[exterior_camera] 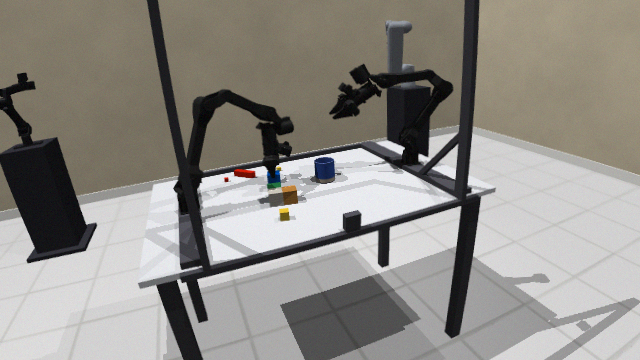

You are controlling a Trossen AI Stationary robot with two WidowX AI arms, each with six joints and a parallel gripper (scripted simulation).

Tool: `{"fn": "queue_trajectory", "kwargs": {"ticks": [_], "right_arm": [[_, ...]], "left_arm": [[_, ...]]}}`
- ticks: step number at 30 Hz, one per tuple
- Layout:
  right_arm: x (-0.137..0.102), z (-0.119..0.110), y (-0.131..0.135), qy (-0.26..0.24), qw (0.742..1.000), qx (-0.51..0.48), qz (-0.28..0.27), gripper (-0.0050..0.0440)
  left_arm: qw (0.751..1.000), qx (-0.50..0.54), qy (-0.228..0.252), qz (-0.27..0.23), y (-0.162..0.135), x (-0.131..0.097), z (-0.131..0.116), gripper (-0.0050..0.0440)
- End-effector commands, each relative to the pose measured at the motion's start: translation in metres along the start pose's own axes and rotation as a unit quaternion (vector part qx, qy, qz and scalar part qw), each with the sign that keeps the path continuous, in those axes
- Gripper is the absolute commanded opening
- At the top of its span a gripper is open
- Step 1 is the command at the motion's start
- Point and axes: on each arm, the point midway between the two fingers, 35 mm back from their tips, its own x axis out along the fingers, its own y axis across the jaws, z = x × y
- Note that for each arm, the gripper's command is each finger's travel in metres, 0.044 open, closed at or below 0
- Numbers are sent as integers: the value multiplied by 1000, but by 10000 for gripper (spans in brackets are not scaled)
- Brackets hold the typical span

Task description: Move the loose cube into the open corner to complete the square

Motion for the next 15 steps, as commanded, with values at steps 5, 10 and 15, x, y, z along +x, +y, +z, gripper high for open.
{"fn": "queue_trajectory", "kwargs": {"ticks": [5,10,15], "right_arm": [[-6,18,34,-48,998,10,25,400],[-6,20,34,-48,998,10,25,400],[-7,22,33,-50,998,8,25,400]], "left_arm": [[1000,2,-15,10,2,-10,4,186],[1000,4,-25,16,3,-30,7,204],[1000,2,-26,15,-10,-62,12,204]]}}
